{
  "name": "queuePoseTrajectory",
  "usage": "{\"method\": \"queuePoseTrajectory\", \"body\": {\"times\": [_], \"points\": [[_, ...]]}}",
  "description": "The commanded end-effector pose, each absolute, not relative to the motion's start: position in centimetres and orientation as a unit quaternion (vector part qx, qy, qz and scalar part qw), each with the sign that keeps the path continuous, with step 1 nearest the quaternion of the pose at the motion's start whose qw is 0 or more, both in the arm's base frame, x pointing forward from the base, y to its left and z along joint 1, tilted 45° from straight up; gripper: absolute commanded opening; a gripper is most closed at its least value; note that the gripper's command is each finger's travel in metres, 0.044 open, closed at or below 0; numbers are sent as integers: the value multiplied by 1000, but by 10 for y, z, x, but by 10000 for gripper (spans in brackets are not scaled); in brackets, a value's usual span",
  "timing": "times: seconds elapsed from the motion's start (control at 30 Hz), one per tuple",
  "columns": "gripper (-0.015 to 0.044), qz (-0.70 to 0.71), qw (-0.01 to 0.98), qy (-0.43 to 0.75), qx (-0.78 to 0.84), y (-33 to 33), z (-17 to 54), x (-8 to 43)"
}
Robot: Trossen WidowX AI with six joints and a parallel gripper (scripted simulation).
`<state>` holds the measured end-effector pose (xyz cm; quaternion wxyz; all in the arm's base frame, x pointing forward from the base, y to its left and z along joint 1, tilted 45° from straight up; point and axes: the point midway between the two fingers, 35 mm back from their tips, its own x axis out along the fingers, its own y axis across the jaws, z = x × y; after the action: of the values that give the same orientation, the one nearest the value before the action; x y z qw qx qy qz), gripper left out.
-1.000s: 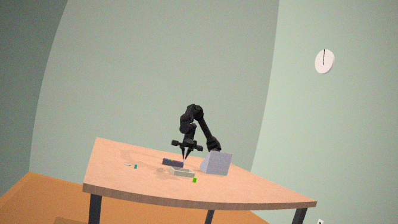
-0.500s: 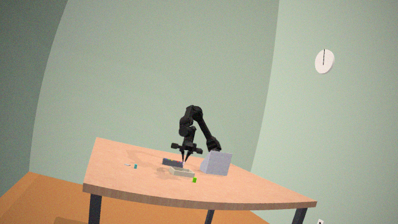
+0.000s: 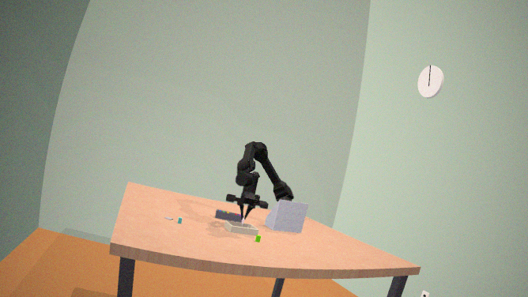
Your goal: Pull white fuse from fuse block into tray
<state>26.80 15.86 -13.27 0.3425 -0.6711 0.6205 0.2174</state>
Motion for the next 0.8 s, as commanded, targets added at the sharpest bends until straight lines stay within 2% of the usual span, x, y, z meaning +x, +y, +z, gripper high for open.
{"method": "queuePoseTrajectory", "body": {"times": [0.0, 0.33, 0.47, 0.77], "points": [[79, 218, 343, 620, -671, 159, -132, 268], [330, 218, 343, 620, -671, 161, -130, 268], [330, 218, 341, 619, -673, 185, -106, 262], [330, 218, 341, 619, -673, 185, -106, 262]]}}
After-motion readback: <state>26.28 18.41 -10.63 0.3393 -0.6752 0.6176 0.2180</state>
